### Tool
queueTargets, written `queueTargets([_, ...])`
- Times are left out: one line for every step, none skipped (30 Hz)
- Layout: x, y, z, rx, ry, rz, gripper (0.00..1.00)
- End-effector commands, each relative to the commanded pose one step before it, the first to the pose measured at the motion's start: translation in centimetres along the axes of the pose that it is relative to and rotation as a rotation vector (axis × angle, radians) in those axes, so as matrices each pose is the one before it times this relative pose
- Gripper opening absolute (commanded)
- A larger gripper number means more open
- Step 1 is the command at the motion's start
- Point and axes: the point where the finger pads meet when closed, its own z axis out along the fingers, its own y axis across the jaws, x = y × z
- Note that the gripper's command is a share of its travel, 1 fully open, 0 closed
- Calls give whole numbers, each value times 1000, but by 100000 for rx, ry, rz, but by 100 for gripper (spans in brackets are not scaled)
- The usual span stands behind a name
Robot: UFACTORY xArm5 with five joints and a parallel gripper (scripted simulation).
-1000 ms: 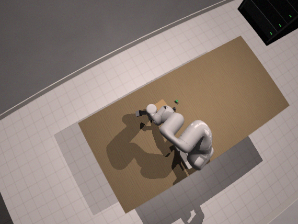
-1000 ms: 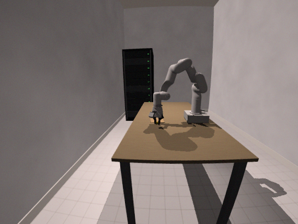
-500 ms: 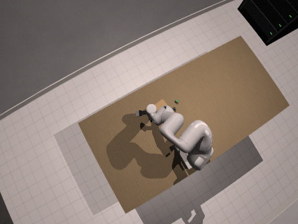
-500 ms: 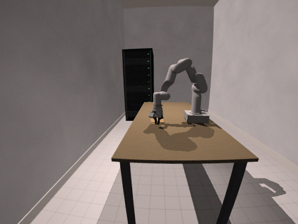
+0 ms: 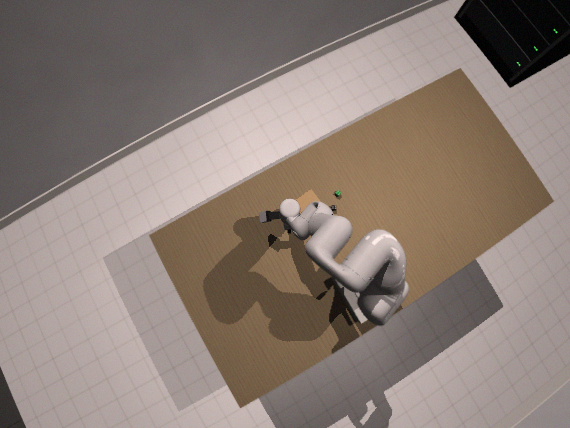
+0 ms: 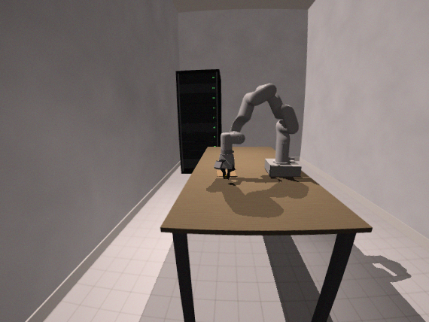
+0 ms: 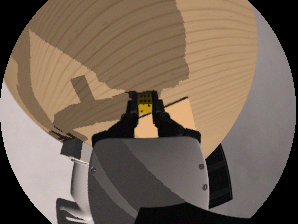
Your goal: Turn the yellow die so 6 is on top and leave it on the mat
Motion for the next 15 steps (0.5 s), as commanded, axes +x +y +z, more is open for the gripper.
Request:
queueTargets([98, 98, -107, -241, 242, 1, 15])
queueTargets([0, 0, 0, 0, 0, 0, 15])
queueTargets([0, 0, 0, 0, 0, 0, 15])
queueTargets([0, 0, 0, 0, 0, 0, 15])
queueTargets([0, 0, 0, 0, 0, 0, 15])
queueTargets([0, 0, 0, 0, 0, 0, 15])
queueTargets([0, 0, 0, 0, 0, 0, 15])
queueTargets([0, 0, 0, 0, 0, 0, 15])
queueTargets([0, 0, 0, 0, 0, 0, 15])
queueTargets([0, 0, 0, 0, 0, 0, 15])
queueTargets([0, 0, 0, 0, 0, 0, 15])
queueTargets([0, 0, -6, 0, 0, 0, 15])
queueTargets([0, 1, -41, 0, 0, 0, 15])
queueTargets([0, 1, -102, -1, 1, 0, 15])
queueTargets([0, 1, -181, -2, 2, 0, 15])
